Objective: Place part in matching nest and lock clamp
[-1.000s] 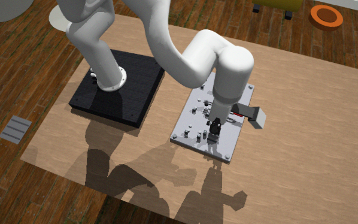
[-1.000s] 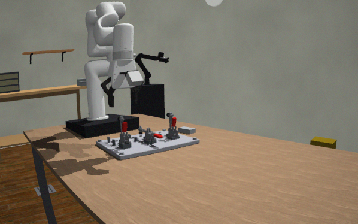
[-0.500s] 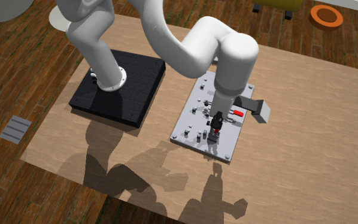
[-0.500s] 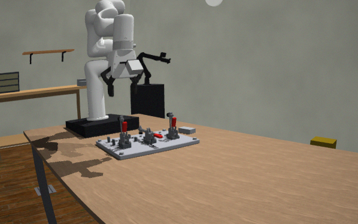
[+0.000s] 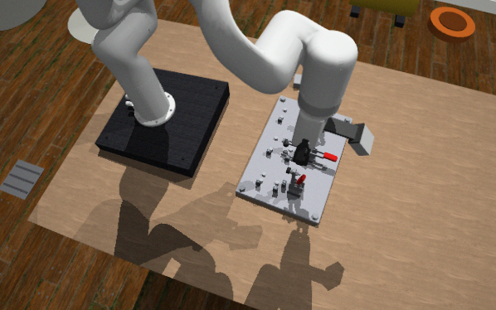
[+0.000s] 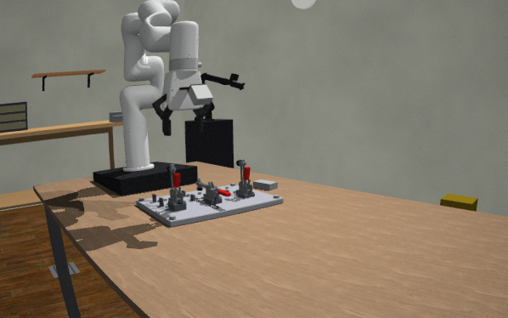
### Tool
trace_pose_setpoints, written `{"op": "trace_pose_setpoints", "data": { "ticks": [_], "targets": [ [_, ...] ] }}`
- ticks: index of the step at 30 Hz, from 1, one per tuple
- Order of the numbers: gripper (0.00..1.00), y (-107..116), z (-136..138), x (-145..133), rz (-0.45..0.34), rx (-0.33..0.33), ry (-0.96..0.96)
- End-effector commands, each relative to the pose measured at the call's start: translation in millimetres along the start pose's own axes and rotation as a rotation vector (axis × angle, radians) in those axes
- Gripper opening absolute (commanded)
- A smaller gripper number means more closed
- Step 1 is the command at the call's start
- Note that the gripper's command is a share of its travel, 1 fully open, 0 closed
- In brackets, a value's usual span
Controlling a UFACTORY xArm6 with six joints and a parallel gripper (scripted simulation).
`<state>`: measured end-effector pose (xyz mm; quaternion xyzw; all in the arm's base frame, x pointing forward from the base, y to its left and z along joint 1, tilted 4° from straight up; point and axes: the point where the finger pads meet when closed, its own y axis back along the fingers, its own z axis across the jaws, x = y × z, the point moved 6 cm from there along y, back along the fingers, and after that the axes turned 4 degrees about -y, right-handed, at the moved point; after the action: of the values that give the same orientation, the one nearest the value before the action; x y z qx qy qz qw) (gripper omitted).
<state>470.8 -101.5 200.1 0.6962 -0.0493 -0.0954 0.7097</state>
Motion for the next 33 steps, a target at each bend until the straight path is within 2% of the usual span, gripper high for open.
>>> {"op": "trace_pose_setpoints", "data": {
  "ticks": [1,12,14,27,29,31,33],
  "targets": [
    [1.0,2,-25,-7,0.005,0.0,0.0],
    [1.0,2,-129,-44,0.005,0.0,0.0],
    [1.0,2,-129,-44,0.005,0.0,0.0],
    [1.0,1,-260,-89,0.005,0.0,0.0],
    [1.0,1,-277,-94,0.005,0.0,0.0],
    [1.0,1,-277,-94,0.005,0.0,0.0],
    [1.0,1,-291,-99,0.005,0.0,0.0]
  ]
}}
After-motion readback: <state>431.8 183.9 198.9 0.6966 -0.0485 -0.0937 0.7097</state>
